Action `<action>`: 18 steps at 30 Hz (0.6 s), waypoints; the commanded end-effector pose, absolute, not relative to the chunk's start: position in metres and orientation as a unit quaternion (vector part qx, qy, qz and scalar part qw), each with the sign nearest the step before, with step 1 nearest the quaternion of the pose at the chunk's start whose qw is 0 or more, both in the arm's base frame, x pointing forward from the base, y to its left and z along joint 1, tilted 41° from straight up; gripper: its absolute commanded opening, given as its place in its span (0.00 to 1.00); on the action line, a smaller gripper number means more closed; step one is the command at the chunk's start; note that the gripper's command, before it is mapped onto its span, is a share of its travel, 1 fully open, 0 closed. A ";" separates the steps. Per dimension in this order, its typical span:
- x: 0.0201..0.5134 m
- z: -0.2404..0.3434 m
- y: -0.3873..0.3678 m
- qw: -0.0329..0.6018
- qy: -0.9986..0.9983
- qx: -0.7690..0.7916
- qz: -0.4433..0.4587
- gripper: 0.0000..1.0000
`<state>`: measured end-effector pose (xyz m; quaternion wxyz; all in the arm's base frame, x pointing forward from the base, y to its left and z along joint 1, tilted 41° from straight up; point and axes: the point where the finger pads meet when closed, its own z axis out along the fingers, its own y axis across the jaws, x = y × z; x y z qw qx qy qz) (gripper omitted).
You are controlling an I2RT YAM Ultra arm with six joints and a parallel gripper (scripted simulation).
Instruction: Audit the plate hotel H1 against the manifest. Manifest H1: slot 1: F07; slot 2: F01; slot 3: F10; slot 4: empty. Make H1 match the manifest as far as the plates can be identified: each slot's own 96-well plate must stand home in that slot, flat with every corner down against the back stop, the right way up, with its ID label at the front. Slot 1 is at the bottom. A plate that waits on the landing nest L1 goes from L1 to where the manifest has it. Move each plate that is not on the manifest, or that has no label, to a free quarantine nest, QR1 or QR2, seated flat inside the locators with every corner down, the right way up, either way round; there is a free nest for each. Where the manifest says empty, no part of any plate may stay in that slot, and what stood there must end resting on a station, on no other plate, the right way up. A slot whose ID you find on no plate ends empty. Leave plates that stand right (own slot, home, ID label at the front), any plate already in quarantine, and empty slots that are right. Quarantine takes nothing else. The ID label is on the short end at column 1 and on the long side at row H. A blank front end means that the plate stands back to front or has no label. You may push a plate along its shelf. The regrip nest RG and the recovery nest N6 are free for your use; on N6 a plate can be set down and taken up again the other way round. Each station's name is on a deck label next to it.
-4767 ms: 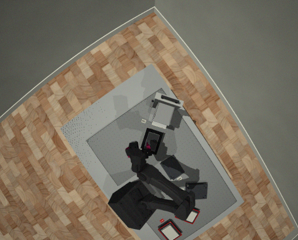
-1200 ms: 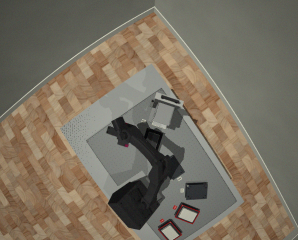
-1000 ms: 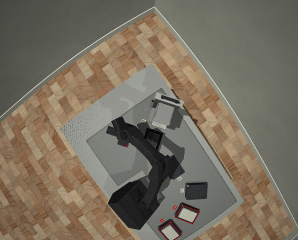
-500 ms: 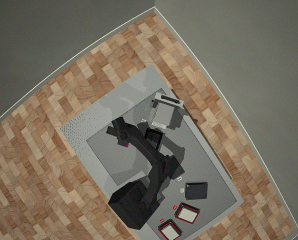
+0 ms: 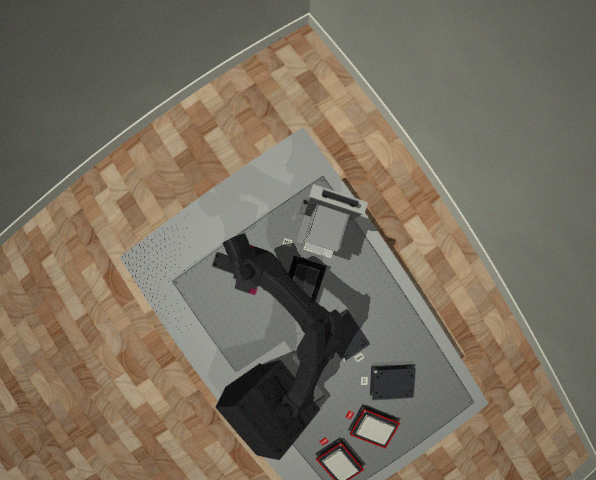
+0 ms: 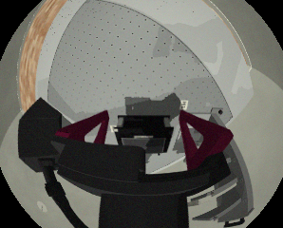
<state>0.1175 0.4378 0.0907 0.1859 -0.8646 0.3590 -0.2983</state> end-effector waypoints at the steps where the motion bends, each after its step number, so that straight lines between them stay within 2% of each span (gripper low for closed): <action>1: 0.115 0.092 0.441 0.192 0.355 -0.866 -0.294 1.00; 18: 0.131 0.073 0.444 0.192 0.355 -0.866 -0.295 1.00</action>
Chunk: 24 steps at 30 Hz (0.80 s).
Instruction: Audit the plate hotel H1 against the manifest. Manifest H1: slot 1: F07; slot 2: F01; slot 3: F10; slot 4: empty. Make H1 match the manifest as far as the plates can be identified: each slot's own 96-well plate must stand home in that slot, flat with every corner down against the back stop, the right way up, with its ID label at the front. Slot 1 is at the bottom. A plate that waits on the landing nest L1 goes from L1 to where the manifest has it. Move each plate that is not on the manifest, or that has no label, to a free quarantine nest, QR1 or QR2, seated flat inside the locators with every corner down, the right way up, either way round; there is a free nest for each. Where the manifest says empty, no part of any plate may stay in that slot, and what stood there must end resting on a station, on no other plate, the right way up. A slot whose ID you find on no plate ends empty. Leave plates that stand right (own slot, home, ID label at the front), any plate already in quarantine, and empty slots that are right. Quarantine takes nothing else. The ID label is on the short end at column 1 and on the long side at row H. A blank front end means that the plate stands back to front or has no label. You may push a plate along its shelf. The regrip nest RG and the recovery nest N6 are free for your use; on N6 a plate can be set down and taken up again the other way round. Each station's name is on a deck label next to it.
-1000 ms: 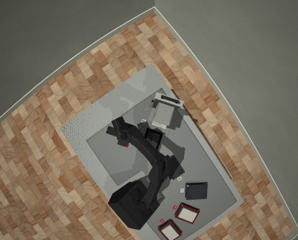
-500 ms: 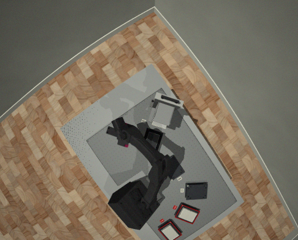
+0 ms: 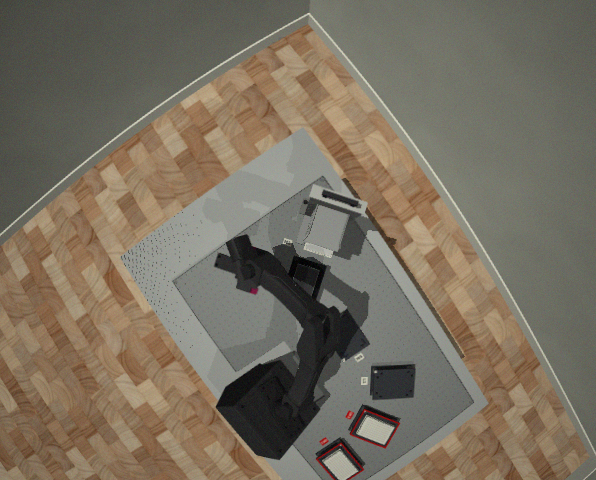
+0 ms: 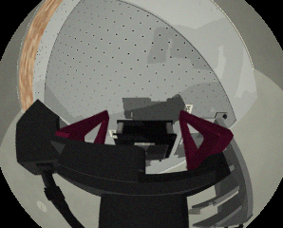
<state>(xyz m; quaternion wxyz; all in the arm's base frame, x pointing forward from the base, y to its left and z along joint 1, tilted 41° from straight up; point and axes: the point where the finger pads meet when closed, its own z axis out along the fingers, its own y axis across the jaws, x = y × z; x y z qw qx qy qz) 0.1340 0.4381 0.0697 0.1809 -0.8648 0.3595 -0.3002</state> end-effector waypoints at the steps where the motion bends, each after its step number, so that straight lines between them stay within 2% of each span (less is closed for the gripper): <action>1: 0.132 0.072 0.444 0.192 0.355 -0.866 -0.295 1.00; 24: 0.144 0.058 0.446 0.192 0.355 -0.866 -0.295 1.00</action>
